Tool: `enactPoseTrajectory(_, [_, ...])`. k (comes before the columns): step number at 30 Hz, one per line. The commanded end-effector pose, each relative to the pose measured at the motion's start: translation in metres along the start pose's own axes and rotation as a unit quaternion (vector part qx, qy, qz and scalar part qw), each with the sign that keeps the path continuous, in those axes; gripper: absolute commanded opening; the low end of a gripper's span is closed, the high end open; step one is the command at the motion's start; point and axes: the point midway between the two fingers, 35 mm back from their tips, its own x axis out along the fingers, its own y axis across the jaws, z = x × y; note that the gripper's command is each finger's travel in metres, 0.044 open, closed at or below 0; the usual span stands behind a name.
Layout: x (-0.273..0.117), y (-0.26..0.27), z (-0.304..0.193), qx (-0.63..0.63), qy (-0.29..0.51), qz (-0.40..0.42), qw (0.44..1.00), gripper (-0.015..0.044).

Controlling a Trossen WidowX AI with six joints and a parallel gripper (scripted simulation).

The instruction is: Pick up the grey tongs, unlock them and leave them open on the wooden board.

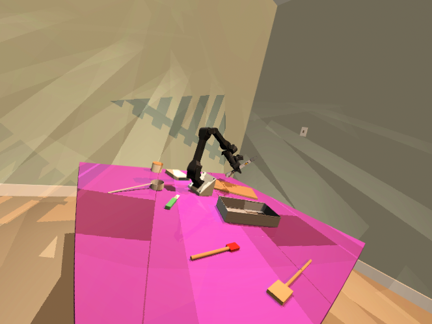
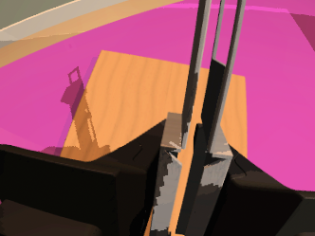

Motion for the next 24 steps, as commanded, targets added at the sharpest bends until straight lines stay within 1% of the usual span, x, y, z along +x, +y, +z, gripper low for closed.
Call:
enactPoseTrajectory(1, [-0.007, -0.002, 0.001, 0.008, -0.034, 0.001, 0.999, -0.0150])
enactPoseTrajectory(19, [-0.028, -0.018, -0.013, 0.035, -0.169, 0.007, 0.985, -0.0150])
enactPoseTrajectory(24, [-0.030, -0.020, -0.015, 0.037, -0.180, 0.008, 0.983, -0.0150])
